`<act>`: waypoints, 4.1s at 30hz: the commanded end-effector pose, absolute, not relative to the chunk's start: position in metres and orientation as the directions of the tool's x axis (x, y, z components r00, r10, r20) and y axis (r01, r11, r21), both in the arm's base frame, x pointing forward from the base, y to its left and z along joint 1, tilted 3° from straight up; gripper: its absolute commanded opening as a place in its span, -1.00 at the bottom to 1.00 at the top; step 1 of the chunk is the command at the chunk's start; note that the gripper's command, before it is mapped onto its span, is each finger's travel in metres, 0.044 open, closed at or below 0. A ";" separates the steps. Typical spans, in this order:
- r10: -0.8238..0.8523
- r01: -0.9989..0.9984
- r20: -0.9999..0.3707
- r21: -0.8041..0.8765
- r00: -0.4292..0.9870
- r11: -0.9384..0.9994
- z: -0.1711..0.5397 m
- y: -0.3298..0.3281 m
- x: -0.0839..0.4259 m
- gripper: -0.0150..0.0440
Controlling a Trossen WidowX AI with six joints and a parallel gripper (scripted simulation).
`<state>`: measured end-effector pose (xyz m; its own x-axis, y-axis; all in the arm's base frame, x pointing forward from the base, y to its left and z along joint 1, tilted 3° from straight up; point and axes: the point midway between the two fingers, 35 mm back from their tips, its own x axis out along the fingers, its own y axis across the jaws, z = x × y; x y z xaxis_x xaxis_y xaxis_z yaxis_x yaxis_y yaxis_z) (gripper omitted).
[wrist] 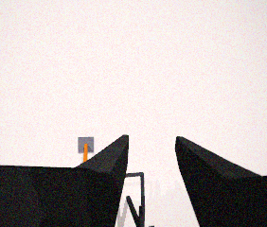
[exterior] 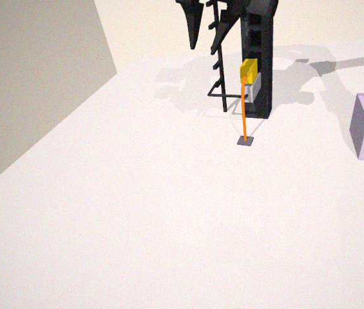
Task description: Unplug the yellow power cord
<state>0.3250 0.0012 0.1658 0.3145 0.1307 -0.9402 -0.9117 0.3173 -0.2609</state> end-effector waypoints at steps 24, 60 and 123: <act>0.008 -0.946 -1.000 0.026 -0.025 0.324 0.105 -0.052 0.268 0.05; 0.005 -0.946 -1.000 0.027 -0.026 0.324 0.093 -0.080 0.256 0.05; 0.009 -0.946 -1.000 0.026 -0.025 0.324 0.097 -0.036 0.272 0.84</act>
<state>0.2695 -0.0406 0.0957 -0.0263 0.0084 -0.9996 -0.9447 0.3269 0.0276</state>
